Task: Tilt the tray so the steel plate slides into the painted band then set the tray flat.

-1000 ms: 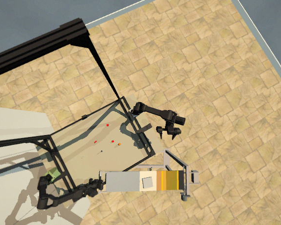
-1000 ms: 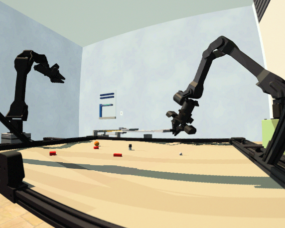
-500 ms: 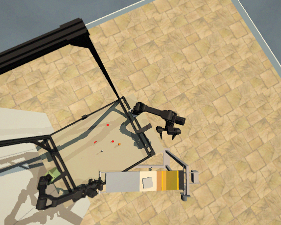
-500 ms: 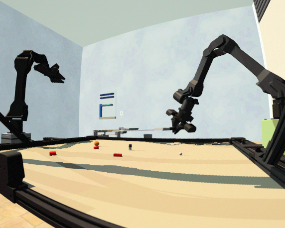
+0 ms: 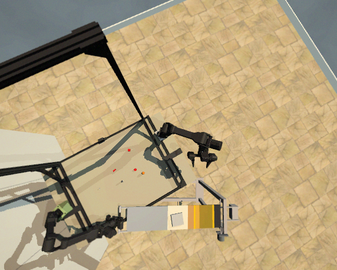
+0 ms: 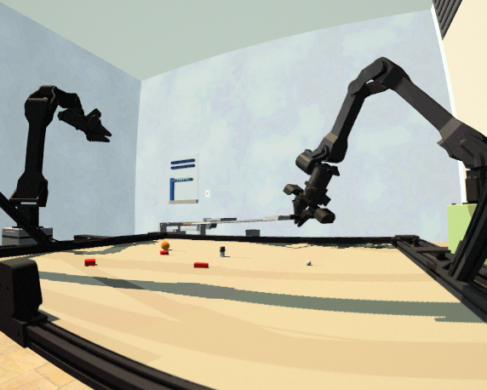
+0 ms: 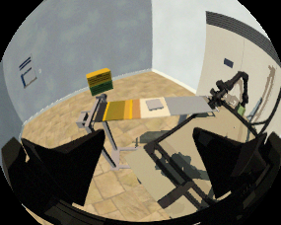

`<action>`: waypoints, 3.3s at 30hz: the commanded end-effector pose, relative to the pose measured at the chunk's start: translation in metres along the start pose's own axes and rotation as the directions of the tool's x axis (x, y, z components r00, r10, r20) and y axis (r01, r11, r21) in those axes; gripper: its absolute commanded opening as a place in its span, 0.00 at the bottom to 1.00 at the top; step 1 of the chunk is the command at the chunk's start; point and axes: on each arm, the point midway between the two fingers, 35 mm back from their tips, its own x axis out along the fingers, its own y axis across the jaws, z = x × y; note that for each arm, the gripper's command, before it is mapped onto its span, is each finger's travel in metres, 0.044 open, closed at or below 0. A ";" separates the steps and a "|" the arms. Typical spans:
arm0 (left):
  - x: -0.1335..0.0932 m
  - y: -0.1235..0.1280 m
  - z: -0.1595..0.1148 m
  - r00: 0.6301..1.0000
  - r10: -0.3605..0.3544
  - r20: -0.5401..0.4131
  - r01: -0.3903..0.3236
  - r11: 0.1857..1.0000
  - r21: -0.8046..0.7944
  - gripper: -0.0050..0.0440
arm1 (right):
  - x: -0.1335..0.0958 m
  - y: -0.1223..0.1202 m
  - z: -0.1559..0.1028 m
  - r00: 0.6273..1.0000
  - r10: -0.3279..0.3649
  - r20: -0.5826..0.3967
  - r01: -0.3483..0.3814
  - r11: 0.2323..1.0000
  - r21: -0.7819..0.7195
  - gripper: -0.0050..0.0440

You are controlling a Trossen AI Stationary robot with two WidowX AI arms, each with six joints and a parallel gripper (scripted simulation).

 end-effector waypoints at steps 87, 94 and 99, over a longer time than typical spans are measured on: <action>0.000 -0.001 0.001 1.000 -0.002 0.003 0.002 1.000 0.001 1.00 | -0.062 0.053 0.001 0.997 0.080 0.002 -0.080 0.997 0.000 0.10; 0.000 -0.001 0.001 1.000 -0.002 0.003 0.002 1.000 0.001 1.00 | -0.064 0.056 0.001 0.996 0.086 0.002 -0.086 0.996 0.000 0.10; 0.000 -0.001 0.001 1.000 -0.002 0.003 0.002 1.000 0.001 1.00 | -0.067 0.059 0.001 0.996 0.089 0.002 -0.089 0.996 0.000 0.10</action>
